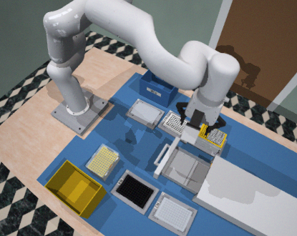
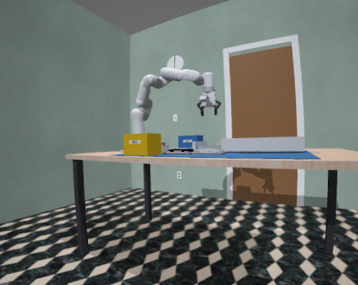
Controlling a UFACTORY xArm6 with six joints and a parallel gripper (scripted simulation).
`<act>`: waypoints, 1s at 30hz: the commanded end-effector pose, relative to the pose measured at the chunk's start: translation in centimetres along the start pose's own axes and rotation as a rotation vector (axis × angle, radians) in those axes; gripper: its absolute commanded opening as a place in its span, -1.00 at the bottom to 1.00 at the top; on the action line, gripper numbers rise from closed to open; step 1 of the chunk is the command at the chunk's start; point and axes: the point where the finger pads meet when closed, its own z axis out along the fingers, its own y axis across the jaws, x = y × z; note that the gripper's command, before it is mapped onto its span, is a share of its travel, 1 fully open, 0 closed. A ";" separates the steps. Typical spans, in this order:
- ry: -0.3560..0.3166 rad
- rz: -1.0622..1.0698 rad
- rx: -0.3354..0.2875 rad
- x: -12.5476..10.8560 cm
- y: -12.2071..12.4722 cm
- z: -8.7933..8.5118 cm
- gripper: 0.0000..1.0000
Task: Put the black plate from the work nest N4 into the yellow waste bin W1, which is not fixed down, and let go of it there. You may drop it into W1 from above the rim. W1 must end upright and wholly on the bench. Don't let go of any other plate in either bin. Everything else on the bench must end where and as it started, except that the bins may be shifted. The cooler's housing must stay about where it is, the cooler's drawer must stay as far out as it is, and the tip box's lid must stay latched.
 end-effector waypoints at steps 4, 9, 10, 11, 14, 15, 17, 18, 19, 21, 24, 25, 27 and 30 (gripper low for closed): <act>-0.007 -0.220 0.018 1.0 2.1 -0.7 1.00; -0.006 -0.372 0.019 1.5 3.3 -0.9 1.00; -0.006 -0.405 0.019 1.6 3.6 -0.9 1.00; -0.006 -0.418 0.019 1.6 3.6 -0.9 1.00; -0.005 -0.498 0.020 1.9 4.3 -1.0 1.00; -0.005 -0.531 0.020 2.1 4.8 -1.0 1.00; -0.005 -0.531 0.020 2.1 4.8 -1.0 1.00; -0.005 -0.565 0.020 2.2 5.3 -1.0 1.00; -0.005 -0.598 0.020 2.4 5.7 -1.0 1.00; -0.004 -0.665 0.021 2.6 6.4 -1.0 1.00; -0.004 -0.737 0.021 2.7 6.7 -1.0 1.00; -0.003 -0.770 0.021 2.9 7.2 -1.0 1.00; -0.003 -0.817 0.021 3.0 7.5 -1.0 1.00; -0.002 -0.896 0.022 3.2 8.3 -1.0 1.00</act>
